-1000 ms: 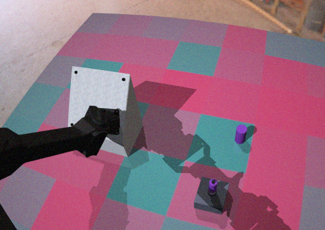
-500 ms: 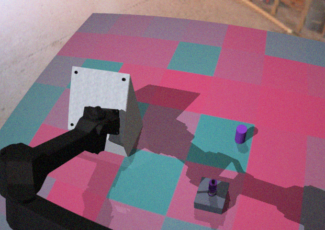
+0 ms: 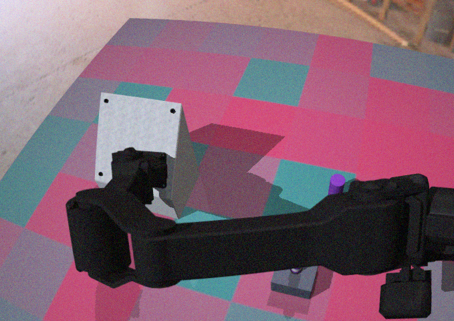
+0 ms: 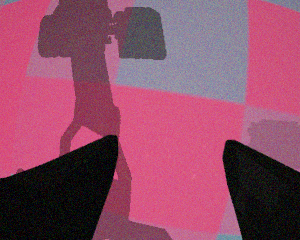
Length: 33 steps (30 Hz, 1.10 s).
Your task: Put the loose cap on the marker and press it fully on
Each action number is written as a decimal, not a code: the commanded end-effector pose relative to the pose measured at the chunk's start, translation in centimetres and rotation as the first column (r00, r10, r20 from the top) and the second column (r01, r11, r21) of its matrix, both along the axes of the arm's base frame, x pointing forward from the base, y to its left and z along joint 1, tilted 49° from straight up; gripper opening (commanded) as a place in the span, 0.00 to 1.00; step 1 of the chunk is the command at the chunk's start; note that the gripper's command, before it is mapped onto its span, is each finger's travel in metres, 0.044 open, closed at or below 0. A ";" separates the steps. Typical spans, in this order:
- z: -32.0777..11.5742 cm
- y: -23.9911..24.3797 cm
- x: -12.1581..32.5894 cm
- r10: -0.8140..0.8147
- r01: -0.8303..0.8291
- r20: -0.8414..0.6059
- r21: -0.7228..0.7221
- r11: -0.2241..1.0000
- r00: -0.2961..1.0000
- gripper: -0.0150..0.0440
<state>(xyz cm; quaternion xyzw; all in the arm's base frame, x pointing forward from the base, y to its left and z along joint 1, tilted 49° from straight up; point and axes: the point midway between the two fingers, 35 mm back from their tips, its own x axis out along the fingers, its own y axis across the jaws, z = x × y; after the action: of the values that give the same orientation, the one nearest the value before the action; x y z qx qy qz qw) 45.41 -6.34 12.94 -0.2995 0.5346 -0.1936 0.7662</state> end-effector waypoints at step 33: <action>-20.2 8.7 -11.7 0.322 -0.608 -0.917 0.119 0.785 0.235 0.67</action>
<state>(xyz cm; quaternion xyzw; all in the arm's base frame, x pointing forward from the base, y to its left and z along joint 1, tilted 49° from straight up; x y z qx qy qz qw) 33.79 2.61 -6.89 -0.5960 0.7136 0.1696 0.3268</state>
